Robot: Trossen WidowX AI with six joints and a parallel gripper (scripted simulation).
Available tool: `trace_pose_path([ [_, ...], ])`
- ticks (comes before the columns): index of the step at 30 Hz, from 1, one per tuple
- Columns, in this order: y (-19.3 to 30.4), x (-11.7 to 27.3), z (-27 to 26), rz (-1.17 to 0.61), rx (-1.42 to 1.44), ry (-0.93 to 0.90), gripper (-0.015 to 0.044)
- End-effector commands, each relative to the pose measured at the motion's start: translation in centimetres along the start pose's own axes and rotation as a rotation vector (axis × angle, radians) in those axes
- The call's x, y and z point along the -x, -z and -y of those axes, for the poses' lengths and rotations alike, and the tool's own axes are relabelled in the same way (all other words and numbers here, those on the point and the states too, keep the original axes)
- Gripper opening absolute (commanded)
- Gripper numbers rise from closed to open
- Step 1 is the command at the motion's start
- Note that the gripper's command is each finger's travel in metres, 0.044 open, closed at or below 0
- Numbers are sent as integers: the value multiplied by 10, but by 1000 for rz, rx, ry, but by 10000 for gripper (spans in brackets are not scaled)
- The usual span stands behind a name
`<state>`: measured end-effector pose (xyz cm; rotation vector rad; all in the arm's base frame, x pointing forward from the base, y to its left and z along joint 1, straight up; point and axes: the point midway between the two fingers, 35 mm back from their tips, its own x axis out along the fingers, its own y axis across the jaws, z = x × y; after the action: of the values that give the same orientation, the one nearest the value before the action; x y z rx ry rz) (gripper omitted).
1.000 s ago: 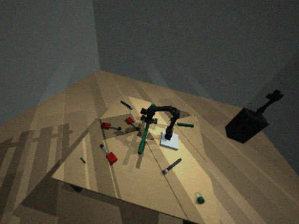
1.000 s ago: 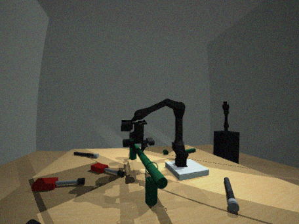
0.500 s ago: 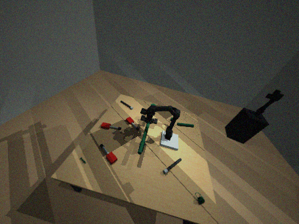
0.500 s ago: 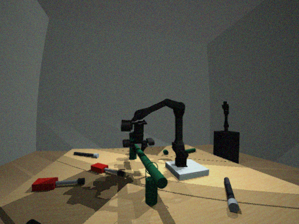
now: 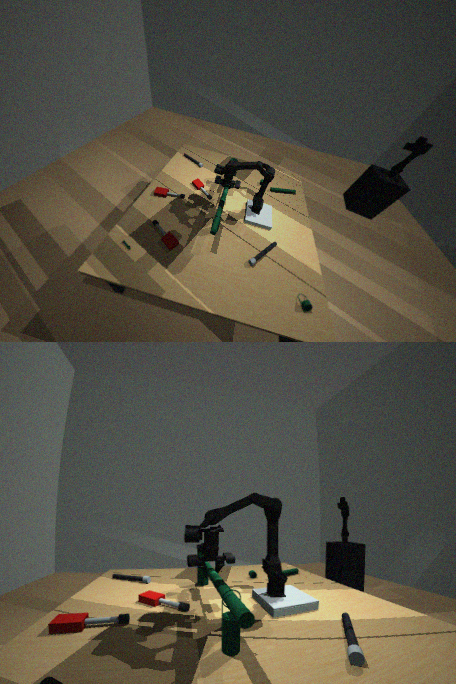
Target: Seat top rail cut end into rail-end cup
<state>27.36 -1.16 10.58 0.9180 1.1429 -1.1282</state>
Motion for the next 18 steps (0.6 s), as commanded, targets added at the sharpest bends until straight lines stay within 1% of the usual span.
trace_pose_path([
  [1,-5,1,-1,12,0,-4,0],
  [18,-13,0,-1,12,0,-4,0],
])
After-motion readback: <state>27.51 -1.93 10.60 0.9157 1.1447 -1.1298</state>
